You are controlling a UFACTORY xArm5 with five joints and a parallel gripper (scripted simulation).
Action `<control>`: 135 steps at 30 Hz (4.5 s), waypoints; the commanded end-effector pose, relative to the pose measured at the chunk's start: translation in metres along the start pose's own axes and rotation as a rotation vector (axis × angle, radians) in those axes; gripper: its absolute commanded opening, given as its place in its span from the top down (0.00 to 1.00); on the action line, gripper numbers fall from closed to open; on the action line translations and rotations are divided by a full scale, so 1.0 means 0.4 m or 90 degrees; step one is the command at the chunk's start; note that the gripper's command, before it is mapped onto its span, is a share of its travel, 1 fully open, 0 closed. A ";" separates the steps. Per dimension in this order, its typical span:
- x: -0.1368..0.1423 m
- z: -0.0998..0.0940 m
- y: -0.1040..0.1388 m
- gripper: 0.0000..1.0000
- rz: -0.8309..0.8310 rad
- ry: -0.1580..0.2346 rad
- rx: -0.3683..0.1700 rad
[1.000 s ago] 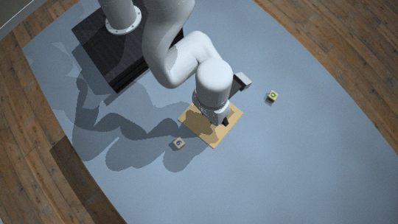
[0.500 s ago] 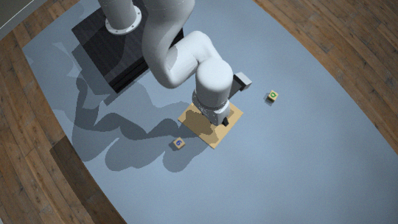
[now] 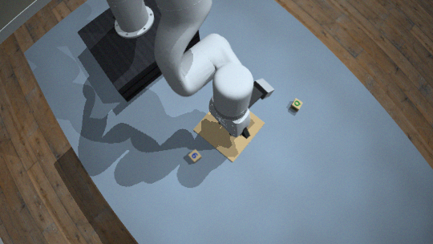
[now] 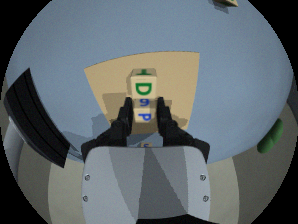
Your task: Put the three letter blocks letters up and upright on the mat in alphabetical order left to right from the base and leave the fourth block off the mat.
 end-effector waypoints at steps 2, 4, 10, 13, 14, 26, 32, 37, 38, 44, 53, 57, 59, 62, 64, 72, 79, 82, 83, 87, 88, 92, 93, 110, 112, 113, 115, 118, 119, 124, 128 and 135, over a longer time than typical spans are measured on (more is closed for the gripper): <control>0.003 -0.002 0.001 0.58 0.000 0.002 0.000; 0.003 -0.002 0.001 0.58 0.000 0.002 0.000; 0.003 -0.002 0.001 0.58 0.000 0.002 0.000; 0.003 -0.003 0.001 0.58 0.000 0.002 0.000; 0.003 -0.004 0.001 0.58 0.000 0.002 0.000; 0.002 -0.083 0.002 0.58 0.000 0.002 0.000; 0.002 -0.164 0.003 0.58 0.000 0.002 0.000; 0.002 -0.212 0.003 0.58 0.000 0.002 0.000; 0.002 -0.217 0.003 0.58 0.000 0.002 0.000; 0.002 -0.226 0.003 0.58 0.000 0.002 0.000; 0.002 -0.226 0.003 0.00 0.000 0.002 0.000; 0.002 -0.226 0.003 0.00 0.000 0.002 0.000; 0.002 -0.226 0.003 0.00 0.000 0.002 0.000; 0.002 -0.226 0.003 0.00 0.000 0.002 0.000; 0.002 -0.226 0.003 0.00 0.000 0.002 0.000; 0.165 -0.222 -0.139 0.00 -0.064 0.003 -0.001; 0.279 -0.210 -0.294 0.00 -0.119 0.004 -0.001; 0.320 -0.202 -0.372 0.00 -0.143 0.005 0.000; 0.324 -0.202 -0.380 0.00 -0.146 0.005 0.000; 0.325 -0.201 -0.383 0.37 -0.146 0.005 0.000; 0.325 -0.201 -0.383 0.37 -0.146 0.005 0.000; 0.325 -0.201 -0.383 0.37 -0.146 0.005 0.000; 0.325 -0.201 -0.383 0.37 -0.146 0.005 0.000; 0.325 -0.201 -0.383 0.37 -0.146 0.005 0.000; 0.325 -0.201 -0.383 0.37 -0.146 0.005 0.000; 0.325 -0.201 -0.383 0.37 -0.146 0.005 0.000; 0.325 -0.201 -0.383 0.37 -0.146 0.005 0.000; 0.325 -0.201 -0.383 0.37 -0.146 0.005 0.000; 0.325 -0.201 -0.383 0.37 -0.146 0.005 0.000; 0.325 -0.201 -0.383 0.37 -0.146 0.005 0.000; 0.325 -0.199 -0.383 0.37 -0.146 0.005 0.000; 0.325 -0.187 -0.384 0.37 -0.146 0.005 0.000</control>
Point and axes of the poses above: the point where the finger pads meet when closed, its own z axis out along the fingers, its own x axis across the jaws, y = z × x, the point moved 3 cm from there along -z, back along the fingers, and after that the axes turned 14 degrees about -z, right-handed, at the moved point
